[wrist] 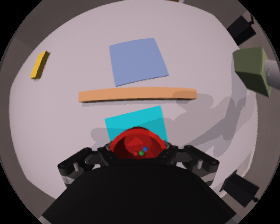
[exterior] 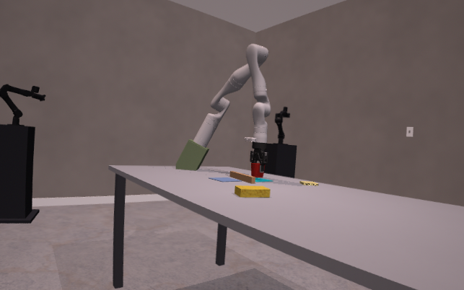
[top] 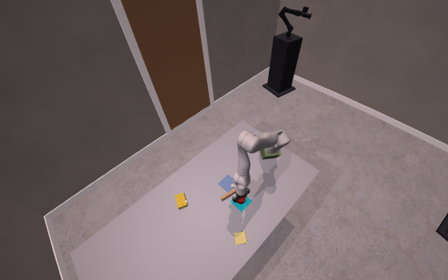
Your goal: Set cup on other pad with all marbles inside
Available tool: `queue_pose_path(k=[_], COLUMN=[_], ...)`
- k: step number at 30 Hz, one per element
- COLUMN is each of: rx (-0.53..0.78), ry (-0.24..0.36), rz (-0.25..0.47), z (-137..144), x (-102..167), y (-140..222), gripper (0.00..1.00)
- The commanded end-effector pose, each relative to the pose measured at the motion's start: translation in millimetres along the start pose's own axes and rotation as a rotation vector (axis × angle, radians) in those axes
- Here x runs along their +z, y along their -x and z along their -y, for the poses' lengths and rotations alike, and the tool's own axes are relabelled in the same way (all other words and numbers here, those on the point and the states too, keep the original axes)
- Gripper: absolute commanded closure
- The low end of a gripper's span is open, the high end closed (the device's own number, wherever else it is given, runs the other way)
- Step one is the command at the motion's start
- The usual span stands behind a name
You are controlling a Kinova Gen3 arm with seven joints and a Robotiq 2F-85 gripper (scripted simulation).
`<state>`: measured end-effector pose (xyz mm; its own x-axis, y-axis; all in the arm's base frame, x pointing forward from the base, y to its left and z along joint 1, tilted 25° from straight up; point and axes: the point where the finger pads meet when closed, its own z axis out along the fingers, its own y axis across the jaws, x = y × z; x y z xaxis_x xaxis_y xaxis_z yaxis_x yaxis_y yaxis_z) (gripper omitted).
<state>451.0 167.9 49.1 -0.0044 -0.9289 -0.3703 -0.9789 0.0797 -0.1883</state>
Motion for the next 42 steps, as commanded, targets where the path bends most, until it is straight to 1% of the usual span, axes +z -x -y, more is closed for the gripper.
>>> queue_pose_path(k=[1,17,42], rx=[-0.003,-0.003,-0.003], ry=[0.003,0.003,0.003], rz=[0.001,0.001,0.001], z=[-1.2,-1.2,-1.2], x=[1.4,1.8,10.4], y=[1.5,1.5,1.4], gripper=[0.18,0.18,0.18])
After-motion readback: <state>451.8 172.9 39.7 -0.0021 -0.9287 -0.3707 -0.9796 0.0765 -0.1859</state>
